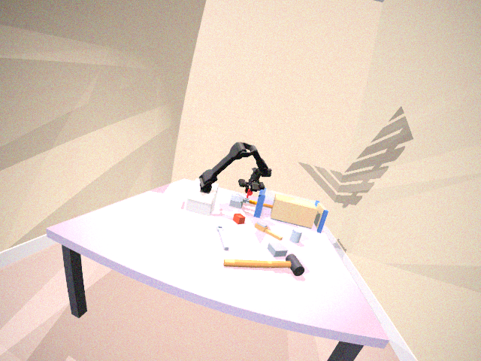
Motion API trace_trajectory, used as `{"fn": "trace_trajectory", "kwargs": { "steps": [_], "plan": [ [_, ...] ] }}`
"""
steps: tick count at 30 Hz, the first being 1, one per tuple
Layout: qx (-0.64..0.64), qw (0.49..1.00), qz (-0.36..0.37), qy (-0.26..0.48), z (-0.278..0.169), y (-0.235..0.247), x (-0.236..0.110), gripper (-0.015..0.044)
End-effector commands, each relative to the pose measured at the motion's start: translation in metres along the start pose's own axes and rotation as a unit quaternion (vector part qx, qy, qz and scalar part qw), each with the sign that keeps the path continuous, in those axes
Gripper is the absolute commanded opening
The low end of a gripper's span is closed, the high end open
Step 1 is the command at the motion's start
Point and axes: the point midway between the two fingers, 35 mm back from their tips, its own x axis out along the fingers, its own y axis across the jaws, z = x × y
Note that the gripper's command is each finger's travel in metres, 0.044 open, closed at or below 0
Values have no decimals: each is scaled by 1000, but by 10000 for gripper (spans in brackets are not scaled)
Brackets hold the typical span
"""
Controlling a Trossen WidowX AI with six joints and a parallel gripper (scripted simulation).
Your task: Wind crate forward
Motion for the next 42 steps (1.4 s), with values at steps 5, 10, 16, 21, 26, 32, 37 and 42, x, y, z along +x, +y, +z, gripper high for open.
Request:
{"fn": "trace_trajectory", "kwargs": {
  "steps": [5, 10, 16, 21, 26, 32, 37, 42],
  "plan": [
    [0, 1000, 5, -2, -6, 16, 6, 0],
    [0, 1000, 5, -2, -9, 22, 7, 0],
    [0, 1000, 5, -2, -14, 29, 9, 0],
    [0, 1000, 5, -2, -19, 35, 12, 0],
    [0, 1000, 6, -1, -24, 40, 14, 0],
    [0, 1000, 6, -1, -30, 46, 16, 0],
    [0, 1000, 6, -1, -36, 51, 19, 0],
    [0, 1000, 6, -1, -42, 54, 21, 0]
  ]
}}
